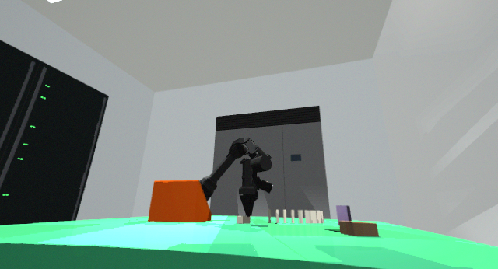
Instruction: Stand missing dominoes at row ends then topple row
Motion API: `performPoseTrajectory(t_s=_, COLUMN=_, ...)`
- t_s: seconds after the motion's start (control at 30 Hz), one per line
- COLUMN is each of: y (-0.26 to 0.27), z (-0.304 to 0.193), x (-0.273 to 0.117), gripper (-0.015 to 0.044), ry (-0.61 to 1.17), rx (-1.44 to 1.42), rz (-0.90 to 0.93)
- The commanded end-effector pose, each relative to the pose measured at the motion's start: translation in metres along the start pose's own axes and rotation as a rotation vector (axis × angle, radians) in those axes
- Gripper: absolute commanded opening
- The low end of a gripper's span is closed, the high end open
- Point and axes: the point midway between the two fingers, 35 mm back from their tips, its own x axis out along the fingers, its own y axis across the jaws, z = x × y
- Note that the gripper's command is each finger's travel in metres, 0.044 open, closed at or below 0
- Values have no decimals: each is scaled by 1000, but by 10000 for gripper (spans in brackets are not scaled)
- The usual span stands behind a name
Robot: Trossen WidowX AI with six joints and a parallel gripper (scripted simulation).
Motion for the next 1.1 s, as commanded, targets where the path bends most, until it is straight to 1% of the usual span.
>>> performPoseTrajectory(t_s=0.0, y=3, z=-2, x=10, gripper=440, ry=6, rx=9, rz=11)
performPoseTrajectory(t_s=0.2, y=3, z=-2, x=19, gripper=440, ry=5, rx=9, rz=11)
performPoseTrajectory(t_s=0.4, y=3, z=-2, x=19, gripper=440, ry=5, rx=9, rz=11)
performPoseTrajectory(t_s=0.93, y=3, z=-2, x=19, gripper=23, ry=5, rx=9, rz=11)
performPoseTrajectory(t_s=1.07, y=3, z=-2, x=19, gripper=23, ry=5, rx=9, rz=11)
